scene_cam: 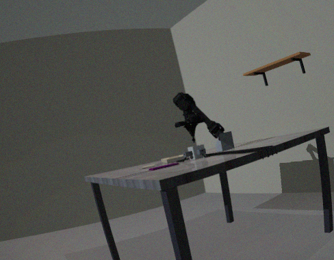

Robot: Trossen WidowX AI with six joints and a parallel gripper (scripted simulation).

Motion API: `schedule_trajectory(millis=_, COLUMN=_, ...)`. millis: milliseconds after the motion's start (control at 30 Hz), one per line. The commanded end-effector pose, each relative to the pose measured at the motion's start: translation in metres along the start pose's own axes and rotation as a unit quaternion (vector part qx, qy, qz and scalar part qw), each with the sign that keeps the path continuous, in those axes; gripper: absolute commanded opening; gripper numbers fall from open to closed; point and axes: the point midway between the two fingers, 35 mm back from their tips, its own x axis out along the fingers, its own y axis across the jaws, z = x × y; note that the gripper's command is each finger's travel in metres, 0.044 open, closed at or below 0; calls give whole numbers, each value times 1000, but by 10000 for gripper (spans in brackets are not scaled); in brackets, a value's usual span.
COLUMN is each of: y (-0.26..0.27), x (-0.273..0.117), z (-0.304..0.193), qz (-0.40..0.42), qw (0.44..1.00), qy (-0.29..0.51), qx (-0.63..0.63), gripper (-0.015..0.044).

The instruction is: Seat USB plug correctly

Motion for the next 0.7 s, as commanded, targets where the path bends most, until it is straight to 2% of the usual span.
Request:
schedule_trajectory(millis=0, y=0, x=0, z=0, qz=0, qw=1000, qy=-1, qx=-3, gripper=0)
schedule_trajectory(millis=667, y=0, x=2, z=1, qz=0, qw=1000, qy=-7, qx=5, gripper=0)
